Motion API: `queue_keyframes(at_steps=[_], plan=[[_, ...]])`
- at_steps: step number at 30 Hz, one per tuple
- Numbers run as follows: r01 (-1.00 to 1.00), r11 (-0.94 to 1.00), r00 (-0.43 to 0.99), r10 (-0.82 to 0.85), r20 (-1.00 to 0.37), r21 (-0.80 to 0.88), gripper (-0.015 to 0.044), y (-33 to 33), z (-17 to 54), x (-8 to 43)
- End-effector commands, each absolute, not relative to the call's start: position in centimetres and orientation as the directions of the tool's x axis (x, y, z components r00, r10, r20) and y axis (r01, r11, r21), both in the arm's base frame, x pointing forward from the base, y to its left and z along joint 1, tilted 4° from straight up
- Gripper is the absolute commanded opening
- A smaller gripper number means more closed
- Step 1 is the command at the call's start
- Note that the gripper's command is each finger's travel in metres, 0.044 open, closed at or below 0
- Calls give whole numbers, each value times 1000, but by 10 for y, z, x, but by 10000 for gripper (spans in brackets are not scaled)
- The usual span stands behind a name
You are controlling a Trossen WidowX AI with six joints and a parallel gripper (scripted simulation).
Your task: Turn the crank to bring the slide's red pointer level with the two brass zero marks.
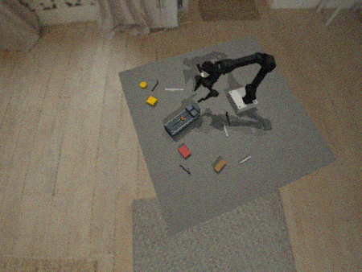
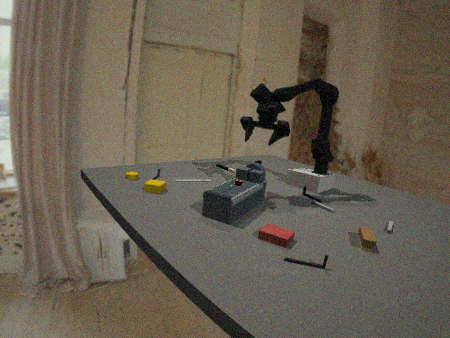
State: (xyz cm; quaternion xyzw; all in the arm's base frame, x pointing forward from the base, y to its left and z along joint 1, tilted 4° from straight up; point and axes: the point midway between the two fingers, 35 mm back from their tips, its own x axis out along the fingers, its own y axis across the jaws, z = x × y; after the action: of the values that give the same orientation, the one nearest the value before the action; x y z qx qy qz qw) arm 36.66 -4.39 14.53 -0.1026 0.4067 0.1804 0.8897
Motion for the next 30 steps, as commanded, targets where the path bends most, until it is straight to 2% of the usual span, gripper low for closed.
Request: queue_keyframes(at_steps=[1,30], plan=[[-436,898,619,259,-742,-50,440,-45,149,359],[-436,898,619,259,-742,-50,440,-50,86,359]])
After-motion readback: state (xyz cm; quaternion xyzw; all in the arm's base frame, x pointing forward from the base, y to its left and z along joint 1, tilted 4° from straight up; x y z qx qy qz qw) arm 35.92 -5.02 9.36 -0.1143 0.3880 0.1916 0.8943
